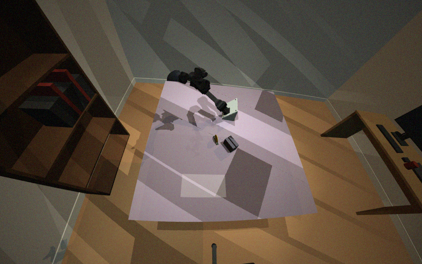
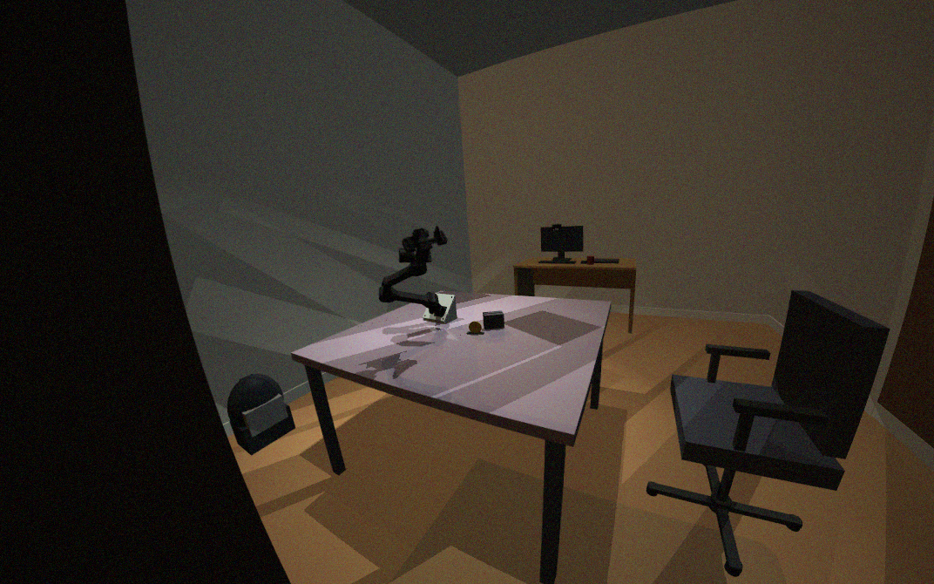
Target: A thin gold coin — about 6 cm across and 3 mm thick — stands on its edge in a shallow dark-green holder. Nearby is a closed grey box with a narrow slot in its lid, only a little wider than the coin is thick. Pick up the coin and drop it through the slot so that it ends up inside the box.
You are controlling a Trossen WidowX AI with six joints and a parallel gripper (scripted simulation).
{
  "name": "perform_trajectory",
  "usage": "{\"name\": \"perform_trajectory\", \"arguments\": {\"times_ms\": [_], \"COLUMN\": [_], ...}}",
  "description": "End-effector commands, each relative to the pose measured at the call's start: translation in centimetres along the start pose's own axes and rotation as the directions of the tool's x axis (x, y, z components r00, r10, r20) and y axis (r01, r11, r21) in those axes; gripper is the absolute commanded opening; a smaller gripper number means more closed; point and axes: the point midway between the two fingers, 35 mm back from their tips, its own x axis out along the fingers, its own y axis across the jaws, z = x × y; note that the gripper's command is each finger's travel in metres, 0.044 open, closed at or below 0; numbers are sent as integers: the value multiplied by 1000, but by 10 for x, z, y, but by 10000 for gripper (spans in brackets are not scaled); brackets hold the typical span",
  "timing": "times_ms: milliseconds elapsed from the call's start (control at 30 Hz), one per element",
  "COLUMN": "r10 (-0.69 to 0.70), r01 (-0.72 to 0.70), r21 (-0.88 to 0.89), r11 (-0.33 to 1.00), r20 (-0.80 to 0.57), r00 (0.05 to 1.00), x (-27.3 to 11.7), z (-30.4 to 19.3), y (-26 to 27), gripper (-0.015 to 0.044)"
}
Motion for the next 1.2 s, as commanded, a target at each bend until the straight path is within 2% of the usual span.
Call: {"name": "perform_trajectory", "arguments": {"times_ms": [0, 100, 267, 367, 467, 600, 700, 833, 967, 1067, 1167], "r10": [5, 79, 315, 441, 547, 637, 666, 632, 517, 358, 153], "r01": [-5, -78, -305, -414, -493, -546, -555, -537, -512, -508, -535], "r21": [1, 14, 78, 151, 241, 354, 434, 513, 545, 533, 490], "r11": [1000, 997, 949, 898, 836, 759, 710, 670, 664, 677, 688], "r20": [-3, -44, -197, -308, -428, -574, -671, -773, -829, -841, -818], "r00": [1000, 996, 929, 843, 719, 514, 326, 49, -211, -406, -554], "x": [0, 4, 4, -4, -21, -52, -84, -133, -182, -220, -251], "z": [-1, -11, -51, -77, -106, -142, -169, -200, -222, -236, -243], "y": [1, 23, 95, 134, 170, 208, 231, 250, 252, 241, 221], "gripper": [374, 295, 164, 161, 161, 161, 161, 161, 161, 161, 161]}}
